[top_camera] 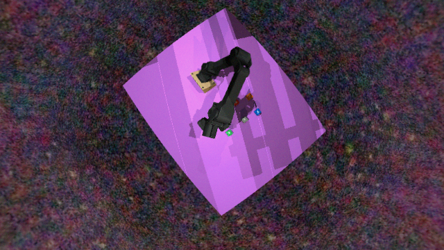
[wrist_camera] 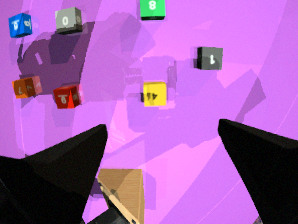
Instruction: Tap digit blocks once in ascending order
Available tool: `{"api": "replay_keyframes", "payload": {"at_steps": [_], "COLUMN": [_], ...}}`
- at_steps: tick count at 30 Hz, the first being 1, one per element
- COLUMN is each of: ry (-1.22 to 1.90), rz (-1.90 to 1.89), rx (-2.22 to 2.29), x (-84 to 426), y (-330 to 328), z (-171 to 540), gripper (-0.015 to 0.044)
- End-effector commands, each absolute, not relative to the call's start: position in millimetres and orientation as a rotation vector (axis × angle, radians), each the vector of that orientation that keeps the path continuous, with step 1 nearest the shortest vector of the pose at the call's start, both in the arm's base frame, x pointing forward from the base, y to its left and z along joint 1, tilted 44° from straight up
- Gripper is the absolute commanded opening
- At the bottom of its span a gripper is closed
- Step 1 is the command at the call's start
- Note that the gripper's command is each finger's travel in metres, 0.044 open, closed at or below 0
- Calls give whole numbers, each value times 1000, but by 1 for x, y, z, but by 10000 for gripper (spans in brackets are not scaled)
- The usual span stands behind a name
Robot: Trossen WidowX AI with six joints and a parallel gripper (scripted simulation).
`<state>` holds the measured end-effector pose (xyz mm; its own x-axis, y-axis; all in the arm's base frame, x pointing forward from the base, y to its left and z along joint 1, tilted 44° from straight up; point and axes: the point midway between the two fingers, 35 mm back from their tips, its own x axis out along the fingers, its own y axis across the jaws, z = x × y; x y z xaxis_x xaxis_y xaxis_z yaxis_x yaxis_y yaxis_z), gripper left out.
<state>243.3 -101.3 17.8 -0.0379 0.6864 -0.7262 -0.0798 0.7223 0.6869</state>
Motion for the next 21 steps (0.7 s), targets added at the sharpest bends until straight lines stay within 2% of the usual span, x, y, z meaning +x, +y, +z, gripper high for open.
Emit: {"api": "replay_keyframes", "payload": {"at_steps": [1, 17, 21], "ry": [1493, 1493, 1495], "rz": [662, 661, 654], "rx": [530, 530, 528], "x": [240, 240, 247], "y": [-97, -95, -57], "z": [19, 21, 62], "gripper": [400, 400, 400]}}
